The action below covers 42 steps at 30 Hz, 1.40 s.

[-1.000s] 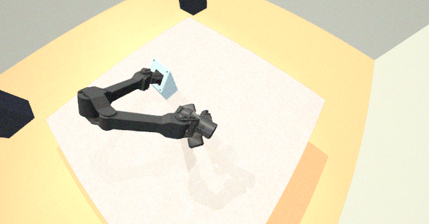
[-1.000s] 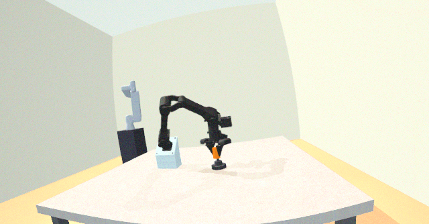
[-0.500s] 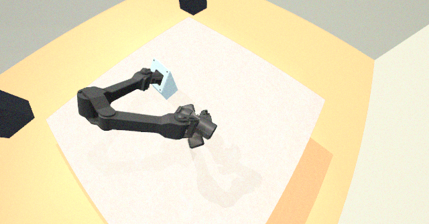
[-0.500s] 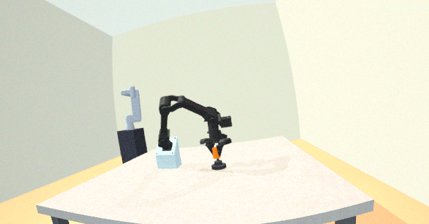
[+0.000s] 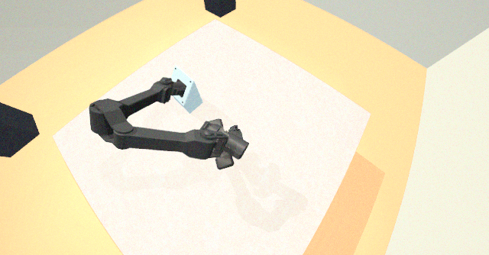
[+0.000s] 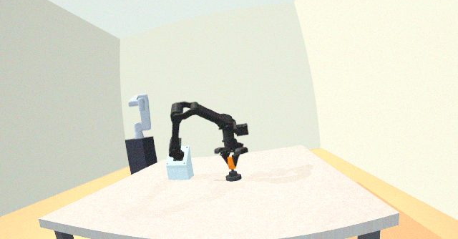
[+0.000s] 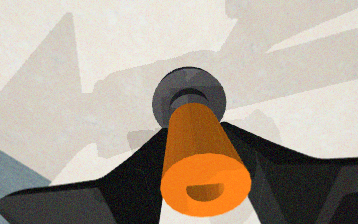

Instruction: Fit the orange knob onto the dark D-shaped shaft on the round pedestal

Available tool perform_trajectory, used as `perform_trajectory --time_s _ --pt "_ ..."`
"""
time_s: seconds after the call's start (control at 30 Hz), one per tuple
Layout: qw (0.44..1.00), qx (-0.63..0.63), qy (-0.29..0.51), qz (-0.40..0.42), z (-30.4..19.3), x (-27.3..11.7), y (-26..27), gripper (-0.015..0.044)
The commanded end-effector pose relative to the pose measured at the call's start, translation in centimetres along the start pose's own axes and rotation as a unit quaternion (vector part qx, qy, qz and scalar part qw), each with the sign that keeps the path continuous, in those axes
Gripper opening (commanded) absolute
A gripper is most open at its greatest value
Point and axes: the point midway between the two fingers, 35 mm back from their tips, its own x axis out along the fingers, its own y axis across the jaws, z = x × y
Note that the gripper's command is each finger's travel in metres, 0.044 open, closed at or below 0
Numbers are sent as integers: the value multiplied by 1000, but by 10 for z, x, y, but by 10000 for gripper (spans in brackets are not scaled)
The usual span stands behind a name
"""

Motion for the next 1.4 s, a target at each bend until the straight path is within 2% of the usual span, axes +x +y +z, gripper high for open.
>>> perform_trajectory --time_s 0.0,1.37 --pt "1000 0 -2 -1 2 -1 0 0" --pt "1000 0 -2 -1 1 -1 0 0"
